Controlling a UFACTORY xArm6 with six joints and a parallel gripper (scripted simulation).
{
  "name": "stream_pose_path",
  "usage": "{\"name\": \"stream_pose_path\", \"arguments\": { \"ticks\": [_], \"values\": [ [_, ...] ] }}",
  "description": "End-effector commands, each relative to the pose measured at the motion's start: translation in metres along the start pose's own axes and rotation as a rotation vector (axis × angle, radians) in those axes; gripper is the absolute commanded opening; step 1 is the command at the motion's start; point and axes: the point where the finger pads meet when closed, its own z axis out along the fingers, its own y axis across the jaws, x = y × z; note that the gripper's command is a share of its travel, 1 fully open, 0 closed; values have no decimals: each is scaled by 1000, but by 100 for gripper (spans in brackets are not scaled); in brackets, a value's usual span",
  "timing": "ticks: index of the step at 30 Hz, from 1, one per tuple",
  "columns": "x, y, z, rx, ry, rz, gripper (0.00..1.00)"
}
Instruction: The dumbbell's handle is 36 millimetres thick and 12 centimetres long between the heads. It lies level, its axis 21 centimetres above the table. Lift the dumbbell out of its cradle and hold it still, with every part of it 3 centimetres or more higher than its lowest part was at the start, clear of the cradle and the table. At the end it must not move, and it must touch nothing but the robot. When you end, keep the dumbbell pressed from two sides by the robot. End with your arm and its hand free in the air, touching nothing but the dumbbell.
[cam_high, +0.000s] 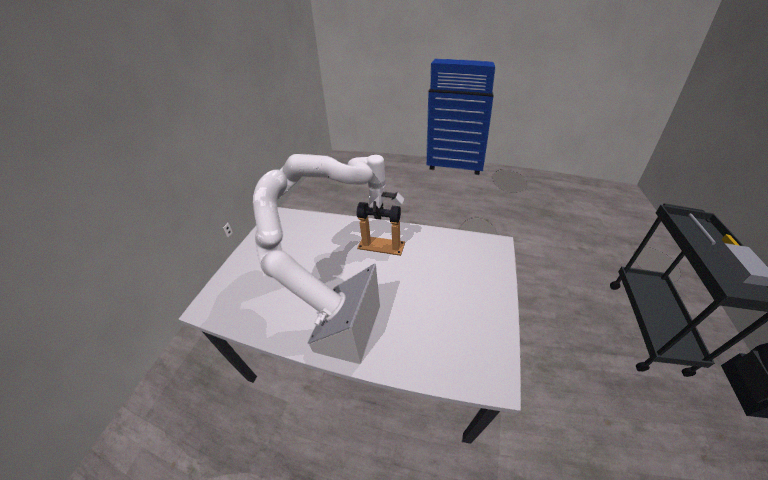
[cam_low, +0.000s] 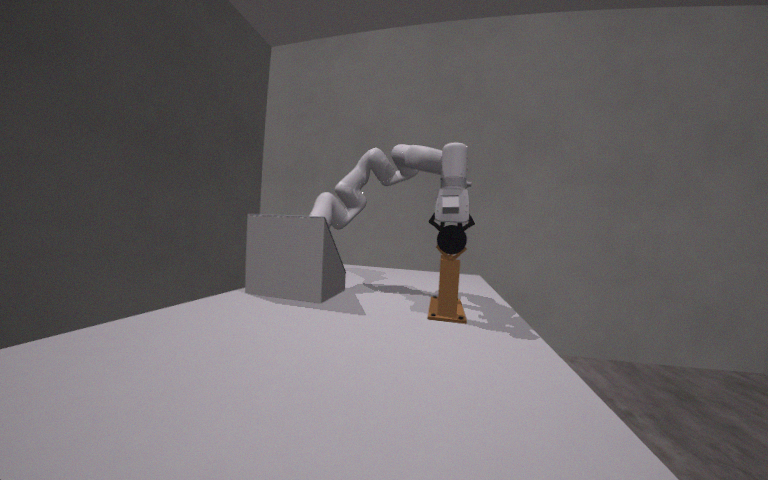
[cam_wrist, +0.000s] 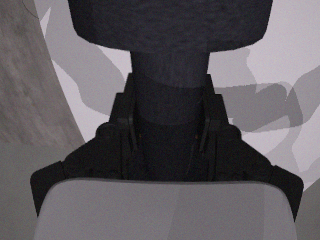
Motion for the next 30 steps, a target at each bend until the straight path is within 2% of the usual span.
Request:
{"name": "stream_pose_path", "arguments": {
  "ticks": [1,14,30],
  "values": [
    [0,0,-1,2,1,0,0],
    [0,0,-6,2,1,0,0],
    [1,2,-33,1,3,2,0]
  ]
}}
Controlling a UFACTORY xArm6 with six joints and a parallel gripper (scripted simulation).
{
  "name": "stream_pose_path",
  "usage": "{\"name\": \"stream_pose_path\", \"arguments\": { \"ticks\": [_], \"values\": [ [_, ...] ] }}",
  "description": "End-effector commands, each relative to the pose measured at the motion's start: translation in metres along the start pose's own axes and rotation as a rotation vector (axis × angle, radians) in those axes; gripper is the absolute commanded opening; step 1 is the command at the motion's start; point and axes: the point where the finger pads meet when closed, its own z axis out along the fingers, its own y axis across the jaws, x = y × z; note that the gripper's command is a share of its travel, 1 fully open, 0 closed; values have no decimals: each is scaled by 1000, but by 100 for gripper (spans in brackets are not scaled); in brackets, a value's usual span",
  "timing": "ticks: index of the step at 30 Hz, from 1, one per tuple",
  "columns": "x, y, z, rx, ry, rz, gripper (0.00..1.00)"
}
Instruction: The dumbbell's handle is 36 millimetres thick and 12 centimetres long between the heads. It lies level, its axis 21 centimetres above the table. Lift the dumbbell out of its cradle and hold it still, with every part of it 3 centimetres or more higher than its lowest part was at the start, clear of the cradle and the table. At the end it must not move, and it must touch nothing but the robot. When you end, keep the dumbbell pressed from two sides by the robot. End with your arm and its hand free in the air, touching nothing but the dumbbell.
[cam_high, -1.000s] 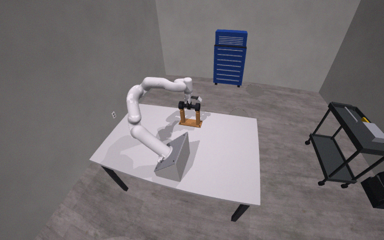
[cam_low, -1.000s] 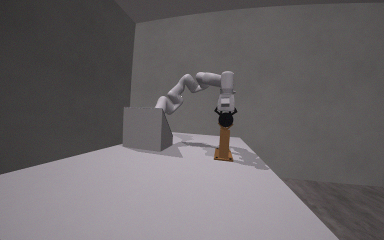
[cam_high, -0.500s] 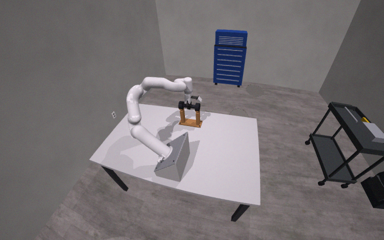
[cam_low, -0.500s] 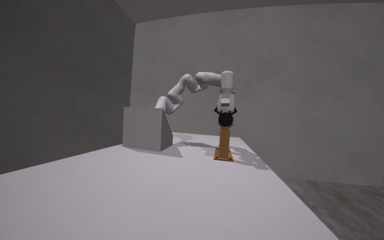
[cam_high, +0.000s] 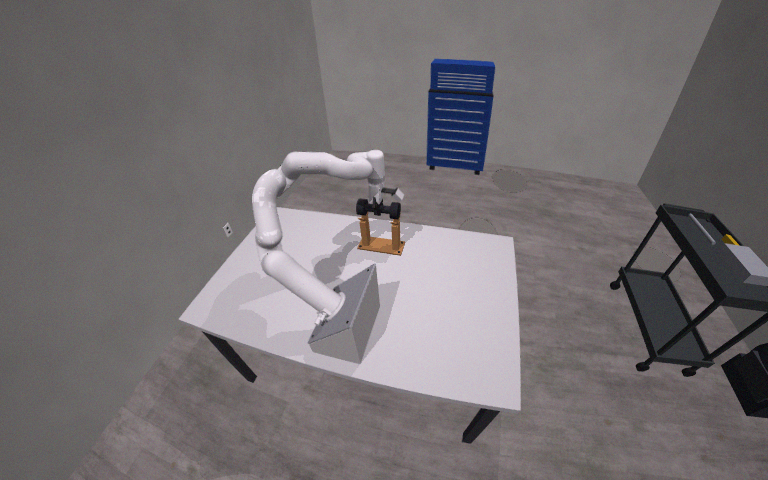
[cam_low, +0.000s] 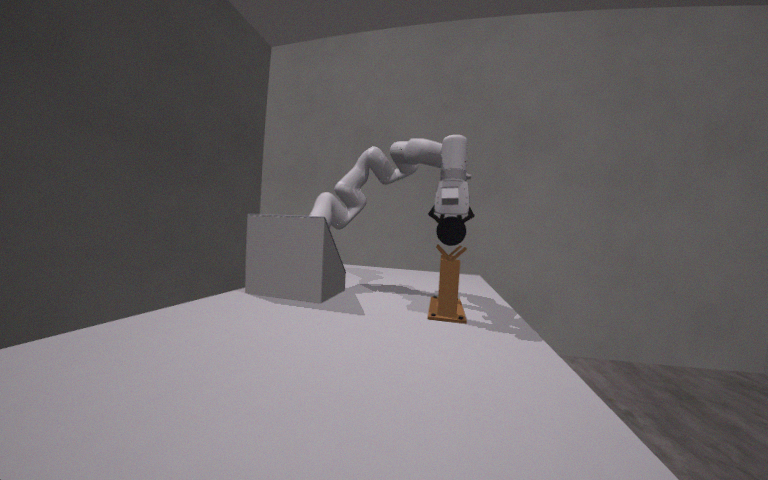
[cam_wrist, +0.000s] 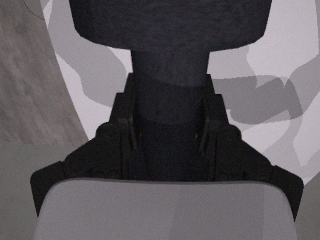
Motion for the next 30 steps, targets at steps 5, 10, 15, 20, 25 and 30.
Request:
{"name": "stream_pose_path", "arguments": {
  "ticks": [5,10,15,20,25,30],
  "values": [
    [0,-1,-24,4,3,-1,0],
    [0,0,-38,4,3,-1,0],
    [0,0,-46,4,4,-1,0],
    [0,0,-59,5,3,-2,0],
    [0,-1,-69,5,2,-2,0],
    [0,-2,-77,5,1,-3,0]
  ]
}}
